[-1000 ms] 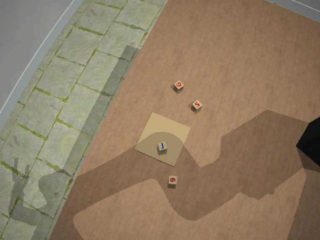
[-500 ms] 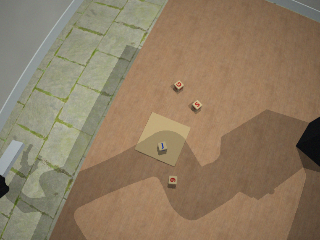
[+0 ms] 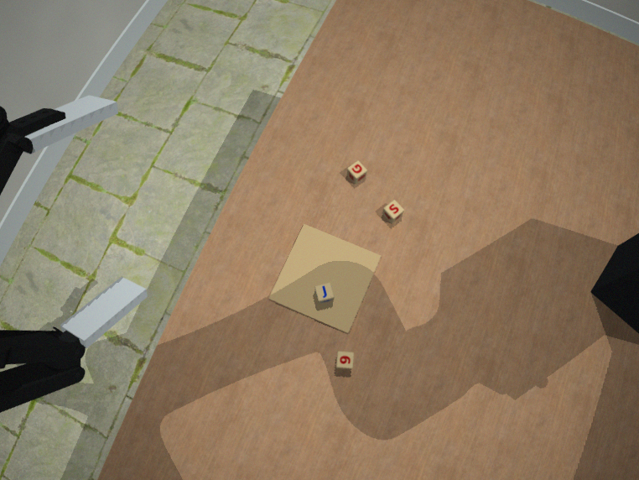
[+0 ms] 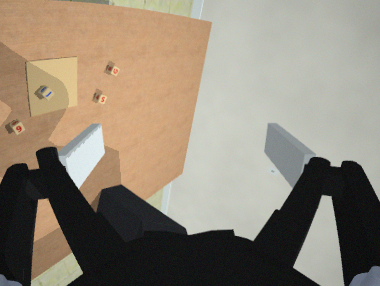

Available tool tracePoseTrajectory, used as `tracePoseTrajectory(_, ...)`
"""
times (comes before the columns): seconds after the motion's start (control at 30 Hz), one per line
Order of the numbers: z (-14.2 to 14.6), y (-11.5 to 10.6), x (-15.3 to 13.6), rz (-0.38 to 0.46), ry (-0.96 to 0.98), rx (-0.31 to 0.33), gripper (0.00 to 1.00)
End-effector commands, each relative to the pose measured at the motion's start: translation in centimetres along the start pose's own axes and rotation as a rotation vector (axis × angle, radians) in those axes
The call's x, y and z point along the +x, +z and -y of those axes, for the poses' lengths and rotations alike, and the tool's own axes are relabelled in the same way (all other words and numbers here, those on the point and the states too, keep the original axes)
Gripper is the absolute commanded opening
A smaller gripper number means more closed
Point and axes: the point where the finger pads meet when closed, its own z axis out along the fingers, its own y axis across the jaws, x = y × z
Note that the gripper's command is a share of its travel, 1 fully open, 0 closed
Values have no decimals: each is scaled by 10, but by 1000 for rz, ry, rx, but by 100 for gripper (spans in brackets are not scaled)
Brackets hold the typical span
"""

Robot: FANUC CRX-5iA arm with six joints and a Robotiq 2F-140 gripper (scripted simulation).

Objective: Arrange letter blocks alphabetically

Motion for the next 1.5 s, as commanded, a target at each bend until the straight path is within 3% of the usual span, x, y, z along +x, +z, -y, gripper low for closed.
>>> tracePoseTrajectory(0.0,1,14,-36,54,13,127,100)
tracePoseTrajectory(0.07,5,18,-47,70,12,174,100)
tracePoseTrajectory(0.17,6,19,-50,74,12,185,100)
tracePoseTrajectory(0.2,24,39,-56,92,-60,241,100)
tracePoseTrajectory(0.63,84,97,-80,118,-278,448,100)
tracePoseTrajectory(0.7,84,97,-80,118,-278,448,100)
tracePoseTrajectory(0.73,99,109,-87,115,-325,502,100)
tracePoseTrajectory(1.17,159,149,-112,60,-483,718,100)
tracePoseTrajectory(1.2,170,155,-116,42,-507,758,100)
tracePoseTrajectory(1.27,170,155,-116,42,-507,758,100)
tracePoseTrajectory(1.3,184,162,-122,14,-536,809,100)
tracePoseTrajectory(1.43,197,168,-126,-15,-559,854,100)
tracePoseTrajectory(1.47,207,172,-129,-42,-576,890,100)
